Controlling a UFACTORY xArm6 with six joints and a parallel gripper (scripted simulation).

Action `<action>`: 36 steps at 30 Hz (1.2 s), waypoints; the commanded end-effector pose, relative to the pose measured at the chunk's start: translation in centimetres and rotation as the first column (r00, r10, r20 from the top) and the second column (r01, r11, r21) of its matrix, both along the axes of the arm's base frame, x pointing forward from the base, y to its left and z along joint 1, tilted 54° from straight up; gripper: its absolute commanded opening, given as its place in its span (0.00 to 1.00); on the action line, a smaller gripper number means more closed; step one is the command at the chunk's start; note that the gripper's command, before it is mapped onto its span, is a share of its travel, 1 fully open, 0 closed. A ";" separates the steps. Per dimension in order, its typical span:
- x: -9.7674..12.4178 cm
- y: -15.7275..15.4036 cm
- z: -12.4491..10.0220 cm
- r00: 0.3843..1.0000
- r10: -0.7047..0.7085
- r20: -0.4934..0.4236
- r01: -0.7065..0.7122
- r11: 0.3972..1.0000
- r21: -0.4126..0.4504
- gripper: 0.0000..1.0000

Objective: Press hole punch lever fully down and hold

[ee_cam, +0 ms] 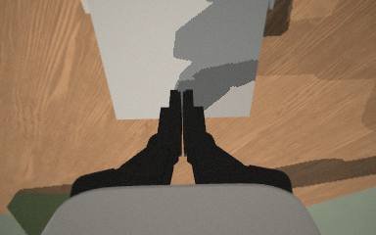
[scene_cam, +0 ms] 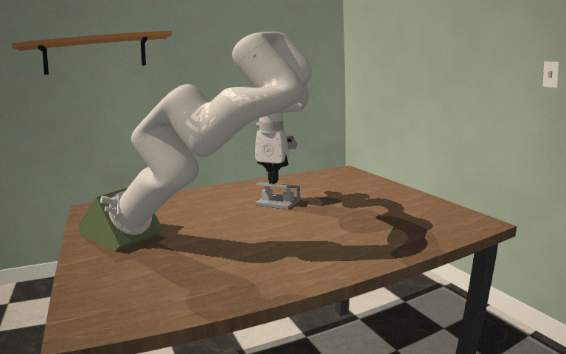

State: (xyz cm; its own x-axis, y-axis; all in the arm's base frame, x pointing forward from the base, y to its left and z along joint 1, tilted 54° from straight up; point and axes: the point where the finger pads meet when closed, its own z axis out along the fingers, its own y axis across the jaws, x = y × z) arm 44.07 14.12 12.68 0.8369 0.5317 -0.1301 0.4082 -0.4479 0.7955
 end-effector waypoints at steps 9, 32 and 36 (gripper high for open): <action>0.2 -0.2 -0.2 1.000 0.001 0.001 -0.001 1.000 0.001 0.00; 0.4 -0.7 -0.6 1.000 0.001 0.001 -0.001 1.000 0.001 0.00; 0.6 -1.0 -0.9 1.000 0.001 0.001 -0.001 1.000 0.001 0.00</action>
